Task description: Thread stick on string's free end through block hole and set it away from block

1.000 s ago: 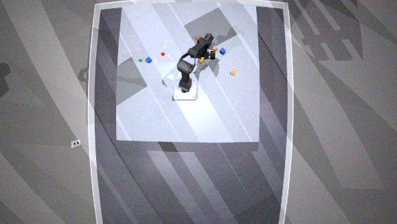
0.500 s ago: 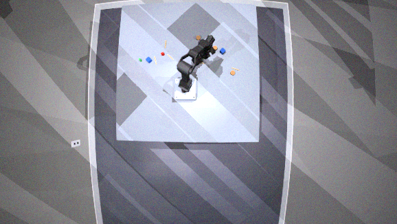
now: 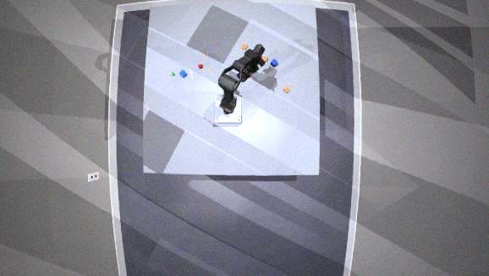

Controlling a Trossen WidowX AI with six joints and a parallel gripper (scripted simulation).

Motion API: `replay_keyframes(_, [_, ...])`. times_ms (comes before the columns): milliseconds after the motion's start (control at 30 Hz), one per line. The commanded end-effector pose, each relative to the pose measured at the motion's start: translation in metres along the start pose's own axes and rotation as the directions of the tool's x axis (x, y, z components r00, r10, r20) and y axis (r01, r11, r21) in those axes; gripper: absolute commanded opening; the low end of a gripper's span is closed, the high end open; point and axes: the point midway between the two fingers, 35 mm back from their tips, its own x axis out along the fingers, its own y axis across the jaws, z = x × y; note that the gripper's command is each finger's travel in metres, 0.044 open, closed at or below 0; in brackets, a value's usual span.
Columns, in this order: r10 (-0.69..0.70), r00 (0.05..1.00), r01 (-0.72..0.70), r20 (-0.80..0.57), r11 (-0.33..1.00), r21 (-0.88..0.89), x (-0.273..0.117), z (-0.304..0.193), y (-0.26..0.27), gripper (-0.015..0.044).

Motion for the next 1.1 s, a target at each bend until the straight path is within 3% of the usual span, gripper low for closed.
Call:
replay_keyframes(0, [0.005, 1.000, -0.005, 0.002, 1.000, -0.005, 0.007, 0.000, 0.001, 0.0125])
replay_keyframes(1067, [0.006, 1.000, -0.005, 0.002, 1.000, -0.005, 0.060, 0.000, 0.001, 0.0125])
